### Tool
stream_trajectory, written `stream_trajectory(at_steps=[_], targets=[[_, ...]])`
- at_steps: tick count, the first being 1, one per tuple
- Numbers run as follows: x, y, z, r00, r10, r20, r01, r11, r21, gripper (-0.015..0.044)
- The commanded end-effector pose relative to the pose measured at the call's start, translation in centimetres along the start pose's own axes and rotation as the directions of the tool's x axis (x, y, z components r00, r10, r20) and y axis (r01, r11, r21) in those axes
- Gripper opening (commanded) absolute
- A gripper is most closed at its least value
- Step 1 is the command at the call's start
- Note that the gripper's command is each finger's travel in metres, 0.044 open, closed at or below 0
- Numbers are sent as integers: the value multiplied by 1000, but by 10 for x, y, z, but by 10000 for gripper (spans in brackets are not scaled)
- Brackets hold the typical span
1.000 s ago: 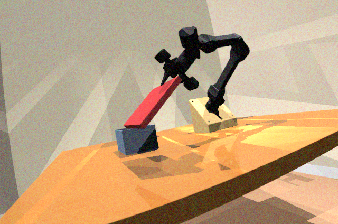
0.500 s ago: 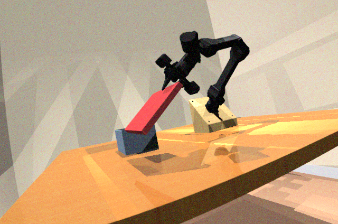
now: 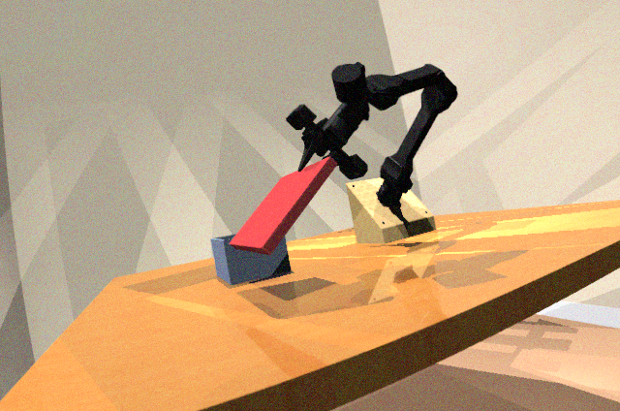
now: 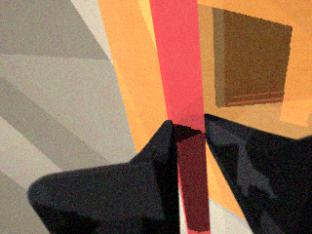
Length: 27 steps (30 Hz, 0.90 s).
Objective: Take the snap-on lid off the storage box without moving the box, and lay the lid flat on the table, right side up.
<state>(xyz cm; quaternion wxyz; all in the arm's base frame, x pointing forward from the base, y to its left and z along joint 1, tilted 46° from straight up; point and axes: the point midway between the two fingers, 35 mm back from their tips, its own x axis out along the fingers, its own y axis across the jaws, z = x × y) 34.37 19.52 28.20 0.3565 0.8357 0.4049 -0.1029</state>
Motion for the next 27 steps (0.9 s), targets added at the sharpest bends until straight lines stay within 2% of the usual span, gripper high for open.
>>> stream_trajectory(at_steps=[1, 27], targets=[[2, -1, 2, 1000, 9, 7, -9, 1000, 5, 0], [15, -16, 2, 1000, 9, 6, -10, 1000, 6, 0]])
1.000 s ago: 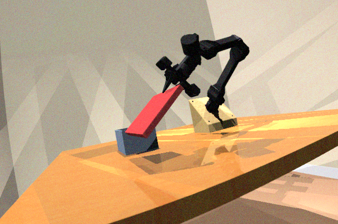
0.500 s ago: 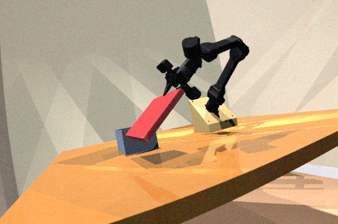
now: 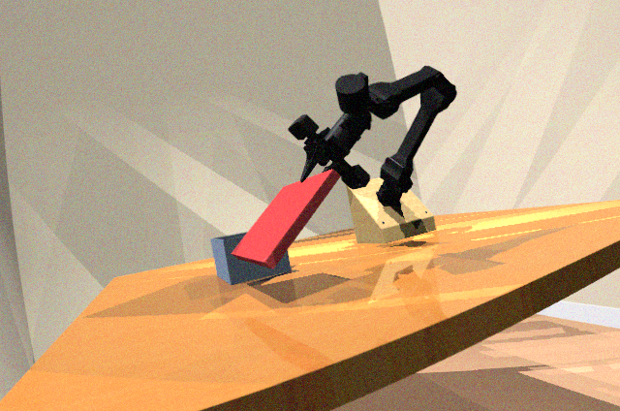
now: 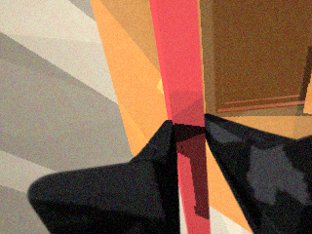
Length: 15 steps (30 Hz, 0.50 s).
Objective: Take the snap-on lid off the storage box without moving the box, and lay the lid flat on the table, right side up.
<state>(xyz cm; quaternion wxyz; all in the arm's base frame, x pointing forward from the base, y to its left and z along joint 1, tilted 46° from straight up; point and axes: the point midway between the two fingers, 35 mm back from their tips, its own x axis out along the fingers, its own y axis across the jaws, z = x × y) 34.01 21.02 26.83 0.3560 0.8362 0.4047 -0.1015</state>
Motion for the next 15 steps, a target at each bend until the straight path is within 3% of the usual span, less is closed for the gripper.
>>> stream_trajectory(at_steps=[1, 15], targets=[[2, -1, 3, 1000, 8, 8, -8, 1000, 6, 0], [10, -9, 3, 1000, 8, 8, -8, 1000, 6, 0]])
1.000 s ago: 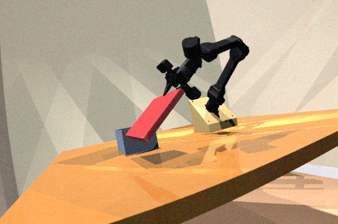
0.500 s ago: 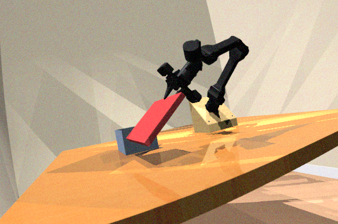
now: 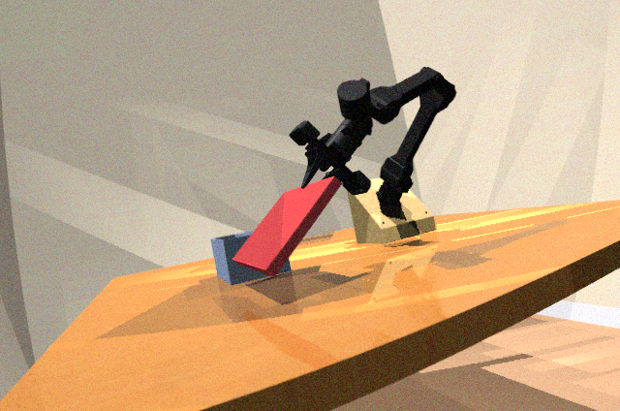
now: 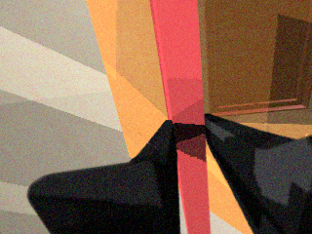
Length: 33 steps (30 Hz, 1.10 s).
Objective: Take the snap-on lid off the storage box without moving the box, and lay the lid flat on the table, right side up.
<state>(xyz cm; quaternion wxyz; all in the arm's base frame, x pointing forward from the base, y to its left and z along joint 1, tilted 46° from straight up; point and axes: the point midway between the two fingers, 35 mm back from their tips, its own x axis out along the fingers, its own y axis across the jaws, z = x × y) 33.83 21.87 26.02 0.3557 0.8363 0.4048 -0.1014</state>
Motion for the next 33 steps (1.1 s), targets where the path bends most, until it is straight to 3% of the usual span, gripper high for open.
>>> stream_trajectory(at_steps=[1, 33], targets=[[2, -1, 3, 1000, 8, 8, -8, 1000, 6, 0], [19, -20, 3, 1000, 8, 7, -8, 1000, 7, 0]])
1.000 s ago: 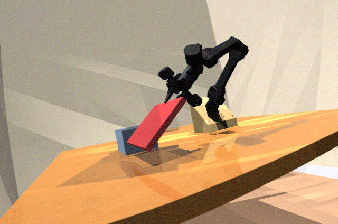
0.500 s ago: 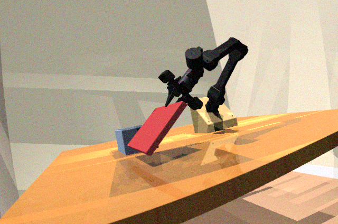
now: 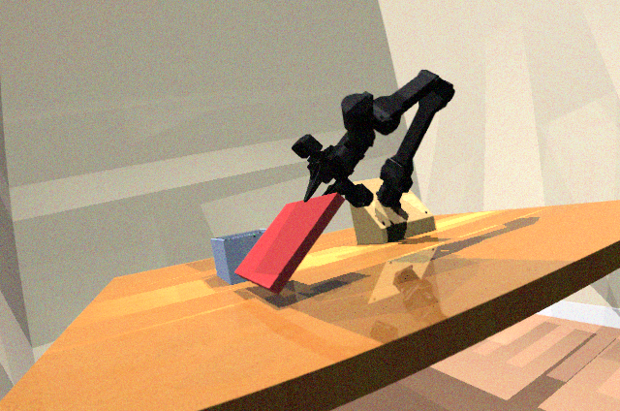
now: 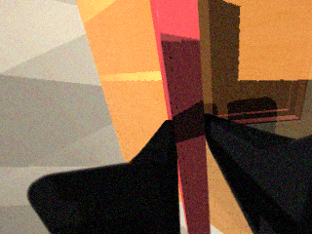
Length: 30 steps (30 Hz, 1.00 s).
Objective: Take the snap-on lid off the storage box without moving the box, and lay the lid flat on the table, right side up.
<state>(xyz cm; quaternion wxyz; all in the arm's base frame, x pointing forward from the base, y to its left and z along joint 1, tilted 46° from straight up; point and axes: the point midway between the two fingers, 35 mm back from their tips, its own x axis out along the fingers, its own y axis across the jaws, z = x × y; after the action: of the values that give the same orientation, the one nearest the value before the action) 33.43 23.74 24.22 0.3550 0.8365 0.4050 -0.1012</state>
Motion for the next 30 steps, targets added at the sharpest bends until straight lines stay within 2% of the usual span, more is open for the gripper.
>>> stream_trajectory(at_steps=[1, 30], targets=[[2, -1, 3, 1000, 8, 8, -8, 1000, 6, 0], [17, -18, 3, 1000, 8, 7, -8, 1000, 7, 0]])
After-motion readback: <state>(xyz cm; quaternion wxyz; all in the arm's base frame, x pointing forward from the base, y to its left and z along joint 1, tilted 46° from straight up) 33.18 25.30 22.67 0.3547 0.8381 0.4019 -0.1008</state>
